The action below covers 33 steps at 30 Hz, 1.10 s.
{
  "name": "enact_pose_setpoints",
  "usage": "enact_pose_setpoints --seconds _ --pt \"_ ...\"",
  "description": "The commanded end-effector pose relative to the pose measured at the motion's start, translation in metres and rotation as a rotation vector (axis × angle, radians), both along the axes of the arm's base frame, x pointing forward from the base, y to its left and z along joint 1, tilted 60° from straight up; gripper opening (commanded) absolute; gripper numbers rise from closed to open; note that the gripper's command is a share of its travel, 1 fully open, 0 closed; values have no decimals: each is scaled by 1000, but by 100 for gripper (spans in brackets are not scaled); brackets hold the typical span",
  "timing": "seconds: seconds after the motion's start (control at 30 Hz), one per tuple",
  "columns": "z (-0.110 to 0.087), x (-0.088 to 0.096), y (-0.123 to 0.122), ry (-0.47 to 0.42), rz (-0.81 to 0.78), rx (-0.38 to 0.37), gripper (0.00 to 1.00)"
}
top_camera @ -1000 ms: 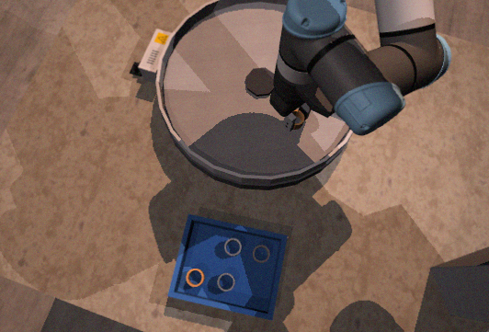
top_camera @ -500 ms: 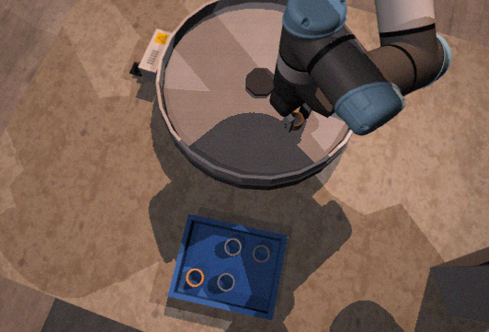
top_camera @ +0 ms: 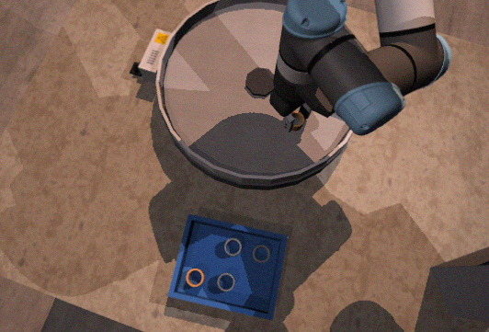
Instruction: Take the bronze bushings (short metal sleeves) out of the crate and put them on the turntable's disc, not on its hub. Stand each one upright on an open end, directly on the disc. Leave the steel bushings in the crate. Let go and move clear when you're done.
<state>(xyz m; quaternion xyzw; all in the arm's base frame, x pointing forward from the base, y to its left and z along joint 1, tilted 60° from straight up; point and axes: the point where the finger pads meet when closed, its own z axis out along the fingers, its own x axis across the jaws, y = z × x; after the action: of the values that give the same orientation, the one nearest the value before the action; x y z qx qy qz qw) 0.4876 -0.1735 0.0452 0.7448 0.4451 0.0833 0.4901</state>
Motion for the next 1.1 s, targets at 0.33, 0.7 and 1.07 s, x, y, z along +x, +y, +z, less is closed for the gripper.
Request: enact_pose_setpoints --seconds 0.33,0.7,1.07 --pt "1 1 -1 -3 0 -1 78" --pt "16 -18 21 -1 1 0 78" --pt "26 -29 34 -1 1 0 78"
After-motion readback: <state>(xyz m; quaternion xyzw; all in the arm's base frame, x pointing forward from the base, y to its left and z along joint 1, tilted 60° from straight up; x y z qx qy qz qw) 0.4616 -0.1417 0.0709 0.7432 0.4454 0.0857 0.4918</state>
